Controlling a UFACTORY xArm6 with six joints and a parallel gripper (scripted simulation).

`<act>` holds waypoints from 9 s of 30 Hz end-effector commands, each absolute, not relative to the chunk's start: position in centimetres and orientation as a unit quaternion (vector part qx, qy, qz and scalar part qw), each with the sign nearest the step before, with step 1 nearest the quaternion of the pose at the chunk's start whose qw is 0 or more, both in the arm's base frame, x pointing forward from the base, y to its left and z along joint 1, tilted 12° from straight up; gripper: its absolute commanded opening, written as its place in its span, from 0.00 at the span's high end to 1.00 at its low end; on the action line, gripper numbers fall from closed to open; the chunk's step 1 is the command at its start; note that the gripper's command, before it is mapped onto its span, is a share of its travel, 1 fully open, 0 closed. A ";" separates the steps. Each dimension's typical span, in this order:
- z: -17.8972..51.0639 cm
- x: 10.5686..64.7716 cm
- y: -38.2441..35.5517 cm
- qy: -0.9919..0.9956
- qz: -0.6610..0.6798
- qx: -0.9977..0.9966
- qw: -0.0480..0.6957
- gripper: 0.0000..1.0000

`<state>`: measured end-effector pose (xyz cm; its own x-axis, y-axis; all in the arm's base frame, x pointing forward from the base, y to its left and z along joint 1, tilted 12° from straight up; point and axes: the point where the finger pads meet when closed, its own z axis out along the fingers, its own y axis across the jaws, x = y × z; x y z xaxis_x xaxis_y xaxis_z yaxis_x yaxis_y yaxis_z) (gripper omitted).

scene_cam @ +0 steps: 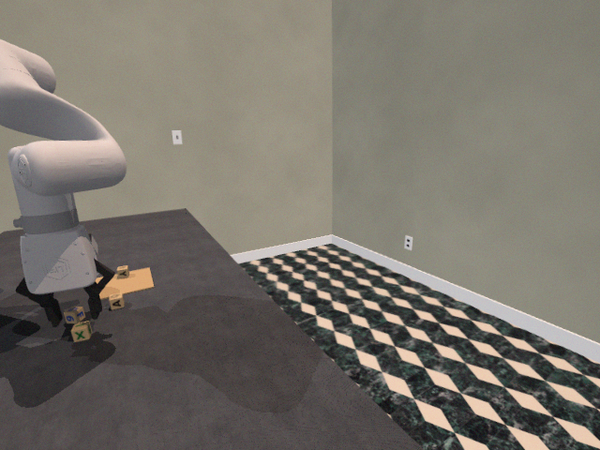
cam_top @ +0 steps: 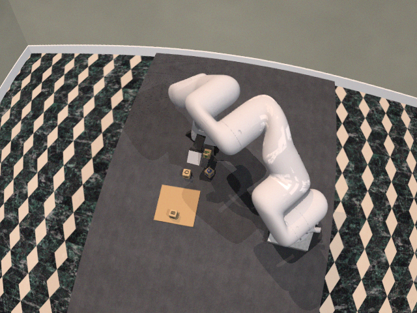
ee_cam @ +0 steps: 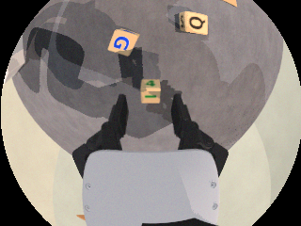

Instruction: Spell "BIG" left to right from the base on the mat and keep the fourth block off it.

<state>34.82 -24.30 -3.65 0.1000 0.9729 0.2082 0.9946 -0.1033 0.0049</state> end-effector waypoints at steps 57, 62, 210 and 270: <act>-4.0 35.0 -24.4 -0.666 -0.080 -0.739 0.067 0.37; -4.0 35.0 -24.4 -0.666 -0.080 -0.739 0.067 0.37; -6.9 35.1 -23.8 -0.666 -0.080 -0.739 0.067 0.79; 7.4 41.1 -7.4 -0.677 -0.080 -0.728 0.064 0.79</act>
